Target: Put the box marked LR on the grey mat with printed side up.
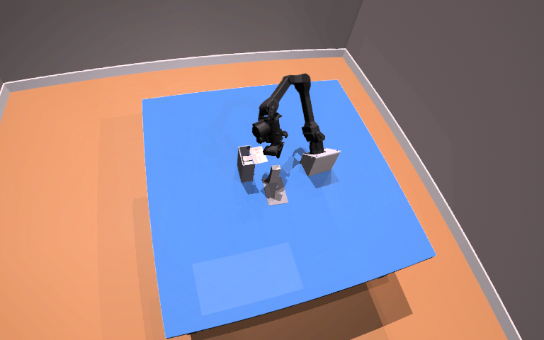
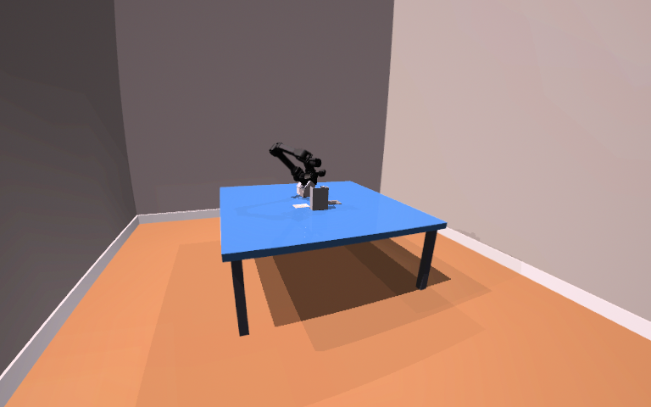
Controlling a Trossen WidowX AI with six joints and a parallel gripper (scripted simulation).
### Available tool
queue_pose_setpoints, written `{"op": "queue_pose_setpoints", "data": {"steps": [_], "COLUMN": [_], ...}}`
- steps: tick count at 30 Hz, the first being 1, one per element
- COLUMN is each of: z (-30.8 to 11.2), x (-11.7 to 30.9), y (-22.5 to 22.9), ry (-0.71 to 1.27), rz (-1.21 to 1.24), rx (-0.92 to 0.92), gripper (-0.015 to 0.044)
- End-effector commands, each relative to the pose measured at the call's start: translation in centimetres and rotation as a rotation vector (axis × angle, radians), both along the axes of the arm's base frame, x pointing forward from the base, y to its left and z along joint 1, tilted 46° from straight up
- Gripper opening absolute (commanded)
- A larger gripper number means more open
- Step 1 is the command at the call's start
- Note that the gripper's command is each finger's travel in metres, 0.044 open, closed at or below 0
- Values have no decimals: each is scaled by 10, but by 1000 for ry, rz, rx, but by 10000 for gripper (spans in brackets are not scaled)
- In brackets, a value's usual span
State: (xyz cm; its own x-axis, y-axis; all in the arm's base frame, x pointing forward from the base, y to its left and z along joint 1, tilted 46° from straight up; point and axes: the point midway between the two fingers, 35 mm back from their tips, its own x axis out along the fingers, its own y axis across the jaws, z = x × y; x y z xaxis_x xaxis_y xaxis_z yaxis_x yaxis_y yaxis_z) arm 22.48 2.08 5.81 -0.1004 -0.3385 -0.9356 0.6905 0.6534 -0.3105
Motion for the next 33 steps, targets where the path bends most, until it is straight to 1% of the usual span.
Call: {"op": "queue_pose_setpoints", "data": {"steps": [1,17,33], "z": [1,-2,-4], "x": [3,7,14], "y": [2,11,23], "ry": [-31,-185,-419], "rz": [-77,-373,-630], "rx": [-48,-234,-390], "gripper": [0,0,0]}}
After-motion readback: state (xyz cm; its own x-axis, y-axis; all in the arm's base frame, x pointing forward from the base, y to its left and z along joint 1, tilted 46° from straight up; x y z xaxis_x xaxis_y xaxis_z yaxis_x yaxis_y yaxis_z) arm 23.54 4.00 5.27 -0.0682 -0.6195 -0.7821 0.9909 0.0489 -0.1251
